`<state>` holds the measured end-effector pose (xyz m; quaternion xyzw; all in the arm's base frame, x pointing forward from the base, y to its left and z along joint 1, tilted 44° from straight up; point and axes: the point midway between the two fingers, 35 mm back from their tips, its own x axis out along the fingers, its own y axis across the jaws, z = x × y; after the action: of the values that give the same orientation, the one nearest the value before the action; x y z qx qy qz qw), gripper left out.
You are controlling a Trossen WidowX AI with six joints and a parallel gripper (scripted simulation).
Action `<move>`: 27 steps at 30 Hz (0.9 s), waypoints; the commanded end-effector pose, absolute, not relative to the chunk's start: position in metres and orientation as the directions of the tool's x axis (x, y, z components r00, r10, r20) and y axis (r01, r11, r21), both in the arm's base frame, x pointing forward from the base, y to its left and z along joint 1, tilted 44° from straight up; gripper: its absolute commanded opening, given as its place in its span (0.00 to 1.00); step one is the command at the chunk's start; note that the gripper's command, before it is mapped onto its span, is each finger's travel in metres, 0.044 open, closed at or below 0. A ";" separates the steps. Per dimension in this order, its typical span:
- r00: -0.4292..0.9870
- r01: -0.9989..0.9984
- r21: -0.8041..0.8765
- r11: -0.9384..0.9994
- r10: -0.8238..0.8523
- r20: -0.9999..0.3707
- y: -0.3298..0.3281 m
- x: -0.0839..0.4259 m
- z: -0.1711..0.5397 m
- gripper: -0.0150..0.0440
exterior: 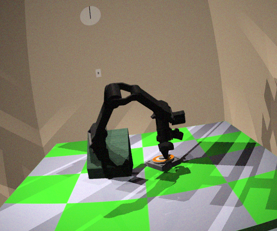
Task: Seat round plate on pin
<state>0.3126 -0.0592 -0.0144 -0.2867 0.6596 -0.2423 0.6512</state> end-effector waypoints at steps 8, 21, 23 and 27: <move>0.018 -0.059 -0.694 0.718 -0.694 -0.720 -0.052 0.320 -0.009 0.25; 0.012 -0.072 -0.696 0.714 -0.697 -0.717 -0.028 0.310 0.012 0.25; 0.012 -0.072 -0.696 0.714 -0.697 -0.717 -0.028 0.310 0.012 0.25; 0.012 -0.072 -0.696 0.714 -0.697 -0.717 -0.028 0.310 0.012 0.25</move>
<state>0.3097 -0.0288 0.0127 -0.2892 0.6603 -0.2425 0.6493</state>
